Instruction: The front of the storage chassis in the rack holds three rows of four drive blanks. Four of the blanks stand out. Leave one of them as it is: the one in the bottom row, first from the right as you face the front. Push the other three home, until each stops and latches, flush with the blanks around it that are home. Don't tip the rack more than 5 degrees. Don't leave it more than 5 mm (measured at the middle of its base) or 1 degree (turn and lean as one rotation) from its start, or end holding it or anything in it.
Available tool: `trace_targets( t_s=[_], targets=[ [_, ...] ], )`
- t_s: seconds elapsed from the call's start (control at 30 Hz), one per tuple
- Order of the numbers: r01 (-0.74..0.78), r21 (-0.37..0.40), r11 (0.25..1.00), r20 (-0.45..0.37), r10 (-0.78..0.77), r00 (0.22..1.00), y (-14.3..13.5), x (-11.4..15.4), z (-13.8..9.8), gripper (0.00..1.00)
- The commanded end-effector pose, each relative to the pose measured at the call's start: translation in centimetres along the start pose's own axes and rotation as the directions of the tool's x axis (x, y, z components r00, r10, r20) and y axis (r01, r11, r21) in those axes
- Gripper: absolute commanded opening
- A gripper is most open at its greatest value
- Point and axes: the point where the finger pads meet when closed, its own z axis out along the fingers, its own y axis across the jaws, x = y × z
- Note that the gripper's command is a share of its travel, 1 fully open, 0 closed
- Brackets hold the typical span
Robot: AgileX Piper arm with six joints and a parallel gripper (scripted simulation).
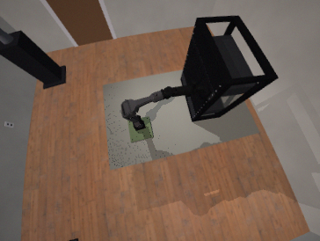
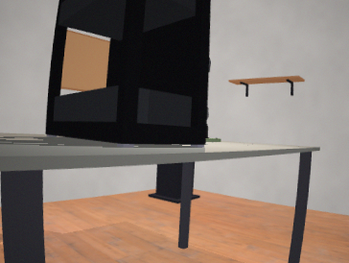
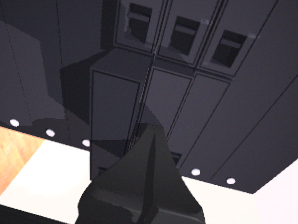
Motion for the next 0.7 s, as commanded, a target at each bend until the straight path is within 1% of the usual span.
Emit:
trace_targets(
  t_s=[0.0, 0.67],
  targets=[
    [0.001, 0.0, 1.0, 0.002, -0.001, 1.0, 0.03, -0.05, 0.17, 0.0],
    [0.001, 0.0, 1.0, 0.002, -0.001, 1.0, 0.06, -0.06, 0.48, 0.0]
  ],
)
